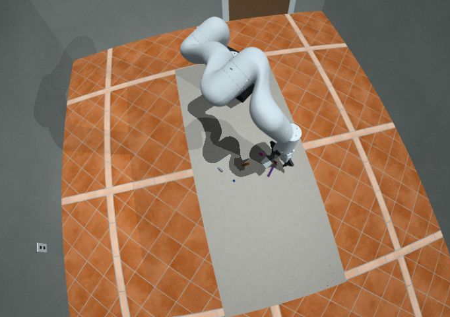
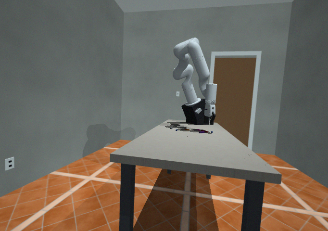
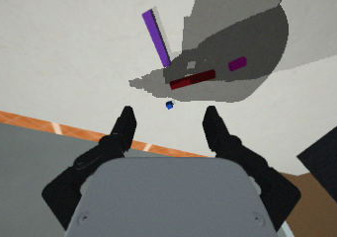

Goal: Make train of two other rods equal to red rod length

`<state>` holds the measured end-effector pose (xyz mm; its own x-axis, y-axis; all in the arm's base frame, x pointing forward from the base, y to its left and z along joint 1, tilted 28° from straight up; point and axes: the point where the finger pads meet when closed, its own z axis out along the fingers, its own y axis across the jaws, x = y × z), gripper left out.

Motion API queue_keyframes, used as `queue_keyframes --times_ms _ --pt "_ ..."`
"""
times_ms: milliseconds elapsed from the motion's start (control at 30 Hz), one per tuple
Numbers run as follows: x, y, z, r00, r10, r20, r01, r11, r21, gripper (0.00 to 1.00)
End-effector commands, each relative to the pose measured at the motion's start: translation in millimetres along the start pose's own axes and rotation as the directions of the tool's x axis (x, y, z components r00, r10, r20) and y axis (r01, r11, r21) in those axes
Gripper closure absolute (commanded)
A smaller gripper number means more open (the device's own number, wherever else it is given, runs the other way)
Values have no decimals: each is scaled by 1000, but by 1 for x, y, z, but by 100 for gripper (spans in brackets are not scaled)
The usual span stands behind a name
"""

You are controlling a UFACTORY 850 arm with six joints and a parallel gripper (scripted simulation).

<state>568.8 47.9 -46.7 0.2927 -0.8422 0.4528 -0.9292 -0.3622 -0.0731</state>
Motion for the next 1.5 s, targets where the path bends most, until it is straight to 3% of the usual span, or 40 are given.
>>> queue_keyframes --times_ms 0,200,233,433,700,767,800,1267,1333,1367,1467 --pt "-2 -1 -1 986 164 -4 -164 986 31 0" --pt "-4 -1 -1 959 283 0 -283 959 31 0" --pt "-5 -1 -1 933 361 3 -361 932 31 0" --pt "-8 -1 -2 856 516 8 -516 856 30 0" --pt "-12 0 -2 706 708 15 -708 706 27 0" --pt "-12 0 -2 706 708 15 -708 706 27 0" --pt "-13 0 -2 647 762 17 -763 646 26 0" --pt "-19 0 -3 281 959 27 -960 280 17 0" --pt "-19 0 -3 281 959 27 -960 280 17 0" --pt "-20 0 -3 209 978 28 -978 208 15 0" --pt "-22 0 -3 122 992 29 -993 121 12 0"
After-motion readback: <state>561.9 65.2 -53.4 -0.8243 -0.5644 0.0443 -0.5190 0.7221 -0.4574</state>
